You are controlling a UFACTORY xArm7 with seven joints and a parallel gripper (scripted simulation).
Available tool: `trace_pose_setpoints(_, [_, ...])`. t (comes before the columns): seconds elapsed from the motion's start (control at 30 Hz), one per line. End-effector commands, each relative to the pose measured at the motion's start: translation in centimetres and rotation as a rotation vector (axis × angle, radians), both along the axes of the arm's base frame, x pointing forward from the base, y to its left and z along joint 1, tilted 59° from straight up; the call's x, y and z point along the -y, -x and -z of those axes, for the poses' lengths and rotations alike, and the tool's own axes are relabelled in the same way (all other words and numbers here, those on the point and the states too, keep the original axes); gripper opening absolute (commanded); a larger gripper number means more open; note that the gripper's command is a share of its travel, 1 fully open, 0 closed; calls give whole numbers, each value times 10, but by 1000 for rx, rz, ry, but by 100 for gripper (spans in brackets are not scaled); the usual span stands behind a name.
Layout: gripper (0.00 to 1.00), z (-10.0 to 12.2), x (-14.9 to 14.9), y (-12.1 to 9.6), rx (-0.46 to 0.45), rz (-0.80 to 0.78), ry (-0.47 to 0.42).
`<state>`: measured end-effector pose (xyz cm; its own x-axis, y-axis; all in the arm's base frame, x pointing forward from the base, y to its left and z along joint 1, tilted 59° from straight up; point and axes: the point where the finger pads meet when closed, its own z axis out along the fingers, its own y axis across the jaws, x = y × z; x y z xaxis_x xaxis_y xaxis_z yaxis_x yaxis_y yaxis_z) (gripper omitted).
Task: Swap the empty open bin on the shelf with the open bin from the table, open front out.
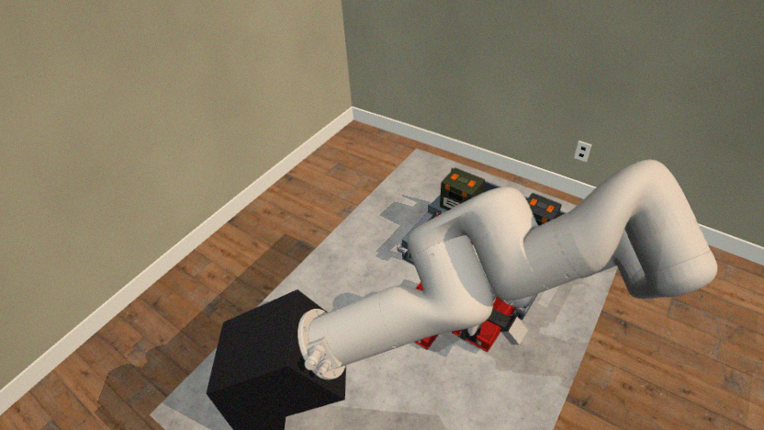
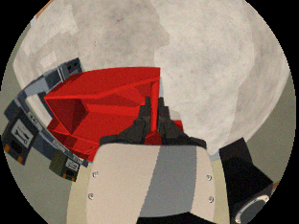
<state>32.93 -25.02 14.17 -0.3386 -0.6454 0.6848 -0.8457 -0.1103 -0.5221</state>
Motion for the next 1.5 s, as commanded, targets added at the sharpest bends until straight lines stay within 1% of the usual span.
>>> trace_pose_setpoints(0.0, [0, 0, -1, 0, 0, -2, 0])
trace_pose_setpoints(0.33, [0, 2, 0, 4, 0, -2, 0])
trace_pose_setpoints(1.1, [0, 17, 3, 27, 0, -2, 0])
trace_pose_setpoints(1.47, [0, 19, 3, 30, 0, -2, 0])
